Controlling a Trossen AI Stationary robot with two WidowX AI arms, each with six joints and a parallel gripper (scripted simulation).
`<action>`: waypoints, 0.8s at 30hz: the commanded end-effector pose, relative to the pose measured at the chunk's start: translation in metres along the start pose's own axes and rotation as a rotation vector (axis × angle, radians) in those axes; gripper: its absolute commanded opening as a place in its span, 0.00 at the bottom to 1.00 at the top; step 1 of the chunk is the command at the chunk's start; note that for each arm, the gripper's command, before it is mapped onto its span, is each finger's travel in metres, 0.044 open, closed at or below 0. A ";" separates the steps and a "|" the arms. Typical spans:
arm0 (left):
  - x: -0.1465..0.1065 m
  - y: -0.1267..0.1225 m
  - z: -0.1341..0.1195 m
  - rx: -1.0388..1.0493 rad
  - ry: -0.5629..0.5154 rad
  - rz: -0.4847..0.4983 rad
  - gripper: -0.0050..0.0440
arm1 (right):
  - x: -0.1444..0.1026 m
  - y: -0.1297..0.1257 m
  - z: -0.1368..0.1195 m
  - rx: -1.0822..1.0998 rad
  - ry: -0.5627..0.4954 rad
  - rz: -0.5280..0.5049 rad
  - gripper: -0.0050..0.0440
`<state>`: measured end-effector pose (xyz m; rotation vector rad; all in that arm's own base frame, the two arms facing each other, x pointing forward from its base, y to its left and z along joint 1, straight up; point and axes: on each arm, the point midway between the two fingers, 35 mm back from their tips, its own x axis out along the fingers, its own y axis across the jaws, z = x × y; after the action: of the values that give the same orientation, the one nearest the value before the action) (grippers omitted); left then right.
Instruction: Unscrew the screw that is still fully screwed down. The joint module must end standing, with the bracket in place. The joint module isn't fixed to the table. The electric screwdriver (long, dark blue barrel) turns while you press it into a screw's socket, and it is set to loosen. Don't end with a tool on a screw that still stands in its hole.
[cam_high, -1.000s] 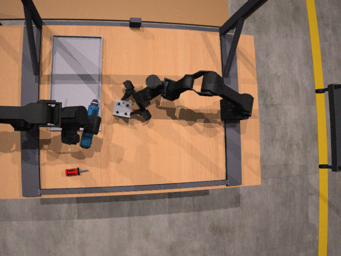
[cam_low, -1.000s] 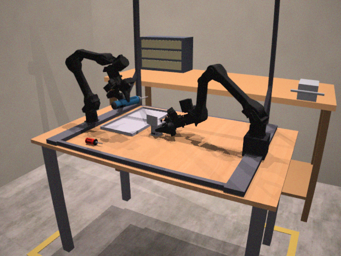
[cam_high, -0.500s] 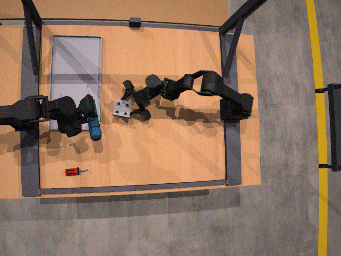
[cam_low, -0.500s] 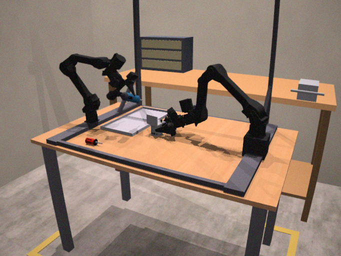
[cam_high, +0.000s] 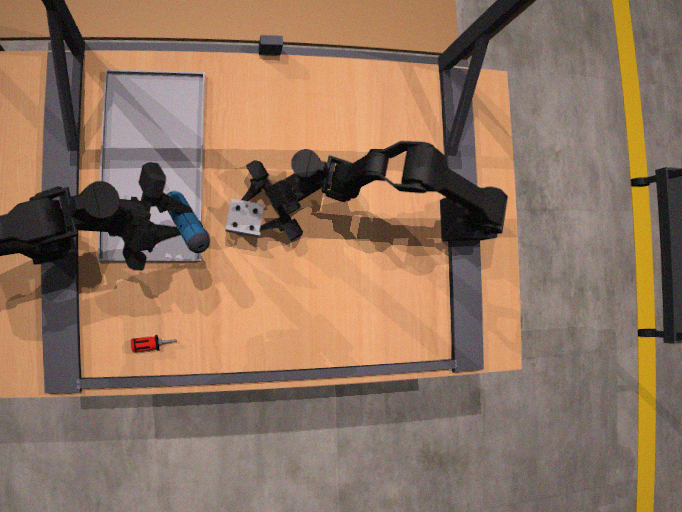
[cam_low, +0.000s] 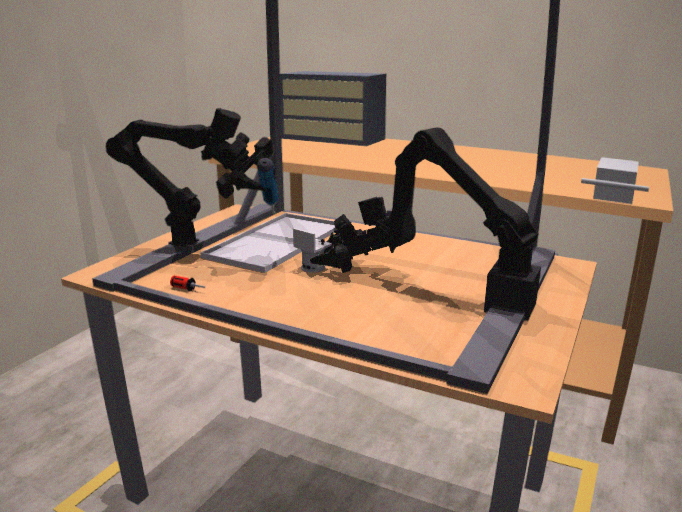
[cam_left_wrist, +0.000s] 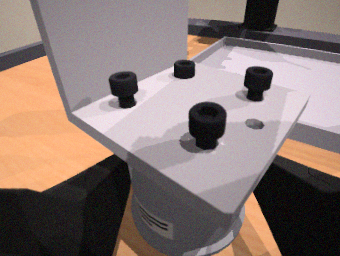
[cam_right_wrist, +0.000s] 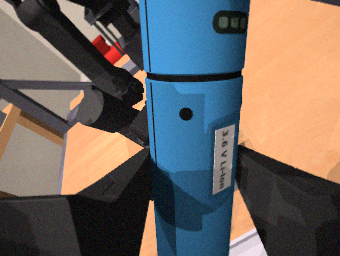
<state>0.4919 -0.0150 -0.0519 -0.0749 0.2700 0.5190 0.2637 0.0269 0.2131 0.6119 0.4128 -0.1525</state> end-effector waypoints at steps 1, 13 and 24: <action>0.000 -0.003 0.009 -0.013 -0.016 -0.006 0.60 | -0.011 0.015 0.009 -0.167 -0.107 0.113 0.43; 0.000 -0.003 0.009 -0.013 -0.016 -0.006 0.60 | -0.034 0.034 0.008 -0.566 -0.337 0.239 0.43; 0.000 -0.003 0.009 -0.013 -0.016 -0.006 0.60 | -0.039 0.037 0.007 -0.636 -0.386 0.255 0.43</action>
<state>0.4919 -0.0150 -0.0519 -0.0749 0.2700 0.5190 0.2430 0.0530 0.2405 0.0082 0.0511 0.1002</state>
